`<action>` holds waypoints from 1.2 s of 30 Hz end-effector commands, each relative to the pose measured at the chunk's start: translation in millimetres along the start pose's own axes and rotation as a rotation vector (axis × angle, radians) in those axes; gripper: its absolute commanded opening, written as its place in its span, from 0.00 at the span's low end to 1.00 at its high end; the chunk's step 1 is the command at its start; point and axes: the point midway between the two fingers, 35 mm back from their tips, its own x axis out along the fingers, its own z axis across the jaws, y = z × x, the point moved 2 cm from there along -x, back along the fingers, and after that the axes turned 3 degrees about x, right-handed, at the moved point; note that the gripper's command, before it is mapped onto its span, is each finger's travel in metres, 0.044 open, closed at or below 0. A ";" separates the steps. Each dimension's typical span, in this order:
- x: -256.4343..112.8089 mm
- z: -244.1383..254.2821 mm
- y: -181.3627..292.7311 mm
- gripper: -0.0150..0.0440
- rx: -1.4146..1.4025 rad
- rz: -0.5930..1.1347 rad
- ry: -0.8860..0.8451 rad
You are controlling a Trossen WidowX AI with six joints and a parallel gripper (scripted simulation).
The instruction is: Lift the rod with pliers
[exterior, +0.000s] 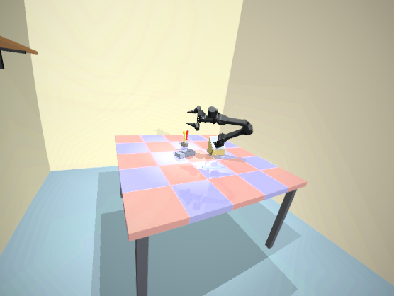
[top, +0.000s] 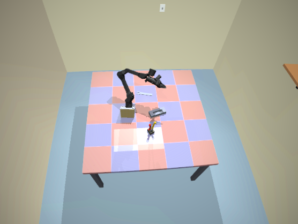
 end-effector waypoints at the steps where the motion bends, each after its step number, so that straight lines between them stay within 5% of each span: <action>1: -25.2 61.1 -28.1 1.00 0.020 -0.183 -0.153; 9: -96.8 147.7 -57.9 1.00 0.112 -0.452 -0.476; 17: -99.3 152.2 -57.0 1.00 0.120 -0.451 -0.497; 26: 2.7 119.0 59.3 1.00 0.233 0.323 -0.402; 36: 1.7 62.5 179.2 1.00 0.777 1.172 -0.275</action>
